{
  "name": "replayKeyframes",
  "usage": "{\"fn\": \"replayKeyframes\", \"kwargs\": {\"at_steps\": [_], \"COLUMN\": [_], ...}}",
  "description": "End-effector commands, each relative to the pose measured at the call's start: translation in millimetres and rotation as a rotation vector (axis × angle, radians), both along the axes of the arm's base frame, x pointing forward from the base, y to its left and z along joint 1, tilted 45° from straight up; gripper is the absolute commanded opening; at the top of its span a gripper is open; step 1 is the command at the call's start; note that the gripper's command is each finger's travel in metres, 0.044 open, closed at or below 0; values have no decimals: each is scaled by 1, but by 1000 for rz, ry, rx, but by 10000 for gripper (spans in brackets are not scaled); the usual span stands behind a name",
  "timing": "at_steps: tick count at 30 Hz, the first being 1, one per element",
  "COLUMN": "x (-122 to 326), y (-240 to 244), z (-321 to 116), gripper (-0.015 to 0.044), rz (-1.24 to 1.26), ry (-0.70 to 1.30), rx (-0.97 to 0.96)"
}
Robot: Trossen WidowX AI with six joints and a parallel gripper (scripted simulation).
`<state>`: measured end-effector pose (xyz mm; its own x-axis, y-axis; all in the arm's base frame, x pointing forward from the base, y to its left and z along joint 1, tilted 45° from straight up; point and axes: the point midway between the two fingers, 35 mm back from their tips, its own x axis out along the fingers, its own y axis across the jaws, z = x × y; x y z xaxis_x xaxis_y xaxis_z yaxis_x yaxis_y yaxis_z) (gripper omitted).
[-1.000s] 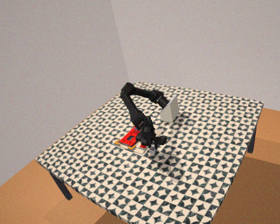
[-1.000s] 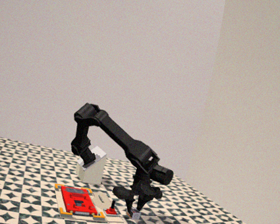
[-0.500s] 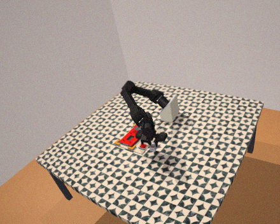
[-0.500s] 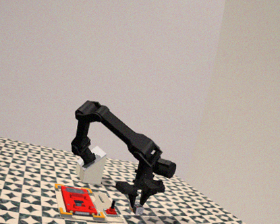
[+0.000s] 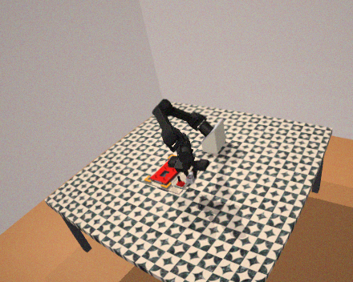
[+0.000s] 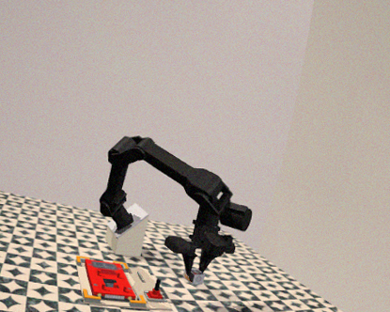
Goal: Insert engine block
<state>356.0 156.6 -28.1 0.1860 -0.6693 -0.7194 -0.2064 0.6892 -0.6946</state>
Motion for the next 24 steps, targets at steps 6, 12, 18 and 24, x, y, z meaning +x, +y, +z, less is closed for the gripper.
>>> {"fn": "replayKeyframes", "kwargs": {"at_steps": [6,12,18,24], "x": [-6,-12,-12,-6], "y": [20,30,29,12], "z": [22,37,43,53], "gripper": [0,0,0,0], "rz": [-11,-18,-21,-28], "ry": [-7,-9,-11,-16], "rx": [0,-7,-7,2]}}
